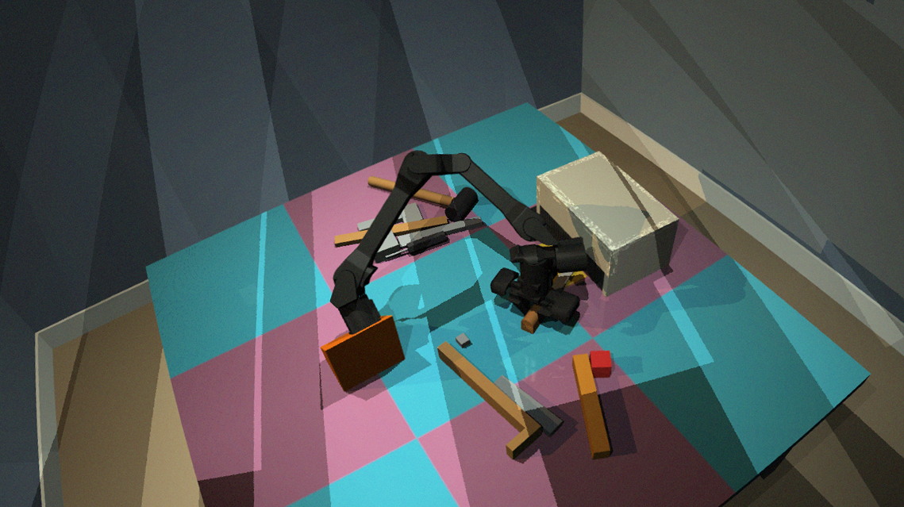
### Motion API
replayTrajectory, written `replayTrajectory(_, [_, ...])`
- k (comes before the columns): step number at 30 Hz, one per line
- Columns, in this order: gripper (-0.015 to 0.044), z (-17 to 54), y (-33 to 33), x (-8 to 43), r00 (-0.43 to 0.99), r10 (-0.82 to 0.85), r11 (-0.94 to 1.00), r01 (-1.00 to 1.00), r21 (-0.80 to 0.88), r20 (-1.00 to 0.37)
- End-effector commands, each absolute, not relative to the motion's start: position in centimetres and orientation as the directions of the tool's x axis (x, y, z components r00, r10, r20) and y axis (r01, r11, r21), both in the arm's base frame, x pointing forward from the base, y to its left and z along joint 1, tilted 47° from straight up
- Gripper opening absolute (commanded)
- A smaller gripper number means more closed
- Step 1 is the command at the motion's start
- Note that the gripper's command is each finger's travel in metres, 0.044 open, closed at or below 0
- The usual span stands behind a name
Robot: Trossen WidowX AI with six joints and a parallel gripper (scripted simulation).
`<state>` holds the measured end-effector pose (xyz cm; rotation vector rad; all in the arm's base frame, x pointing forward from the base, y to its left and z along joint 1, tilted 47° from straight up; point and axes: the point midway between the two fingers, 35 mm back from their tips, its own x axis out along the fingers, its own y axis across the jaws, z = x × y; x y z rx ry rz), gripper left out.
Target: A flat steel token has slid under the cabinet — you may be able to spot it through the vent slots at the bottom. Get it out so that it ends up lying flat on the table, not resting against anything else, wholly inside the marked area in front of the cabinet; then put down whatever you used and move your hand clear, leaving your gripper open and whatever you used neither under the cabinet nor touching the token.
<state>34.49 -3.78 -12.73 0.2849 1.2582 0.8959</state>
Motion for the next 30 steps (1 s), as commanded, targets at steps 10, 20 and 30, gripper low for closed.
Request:
replayTrajectory(10, [0.0000, -13.2, -4.0, 33.1, 0.033, 0.719, 0.637, -0.429, 0.640, -0.694])
replayTrajectory(20, [0.0000, -13.8, -4.5, 31.5, 0.032, 0.719, 0.638, -0.428, 0.640, -0.695])
replayTrajectory(30, [0.0000, -14.6, -5.2, 29.8, 0.032, 0.718, 0.639, -0.428, 0.640, -0.695])
